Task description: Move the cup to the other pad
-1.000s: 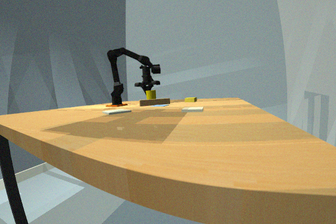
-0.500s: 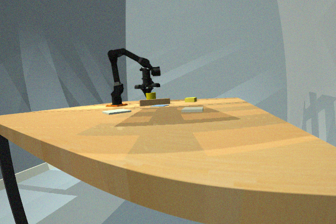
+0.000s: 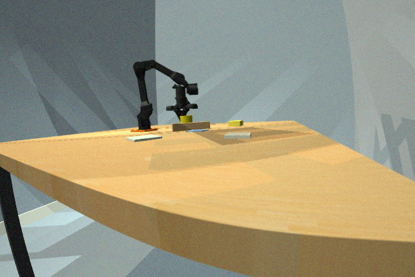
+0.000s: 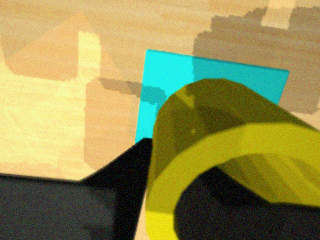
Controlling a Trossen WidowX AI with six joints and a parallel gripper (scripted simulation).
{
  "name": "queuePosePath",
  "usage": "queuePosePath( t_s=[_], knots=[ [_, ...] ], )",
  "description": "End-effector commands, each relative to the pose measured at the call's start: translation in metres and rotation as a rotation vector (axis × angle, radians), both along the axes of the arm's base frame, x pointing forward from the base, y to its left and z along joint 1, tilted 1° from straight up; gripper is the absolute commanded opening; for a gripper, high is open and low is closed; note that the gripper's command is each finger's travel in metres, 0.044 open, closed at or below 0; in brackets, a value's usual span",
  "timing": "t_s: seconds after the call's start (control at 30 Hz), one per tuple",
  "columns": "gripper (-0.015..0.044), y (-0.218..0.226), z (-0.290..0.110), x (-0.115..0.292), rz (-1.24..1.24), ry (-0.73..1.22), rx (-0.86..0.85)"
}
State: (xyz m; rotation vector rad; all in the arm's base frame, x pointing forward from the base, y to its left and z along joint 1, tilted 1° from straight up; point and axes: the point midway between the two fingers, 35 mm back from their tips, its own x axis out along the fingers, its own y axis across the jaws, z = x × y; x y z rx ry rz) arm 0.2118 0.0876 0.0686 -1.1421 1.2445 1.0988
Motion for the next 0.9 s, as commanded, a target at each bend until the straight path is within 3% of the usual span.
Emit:
queuePosePath(
  t_s=[0.0, 0.03, 0.23, 0.87],
  knots=[
    [0.0, 0.0, 0.0, 0.0, 0.0, -0.001, 0.0],
    [0.0, 0.0, 0.0, 0.0, 0.0, -0.001, 0.0],
    [0.0147, 0.0, 0.0, 0.0, 0.0, -0.001, 0.0],
    [0.0147, 0.001, 0.013, 0.001, -0.001, 0.0, -0.001]
  ],
)
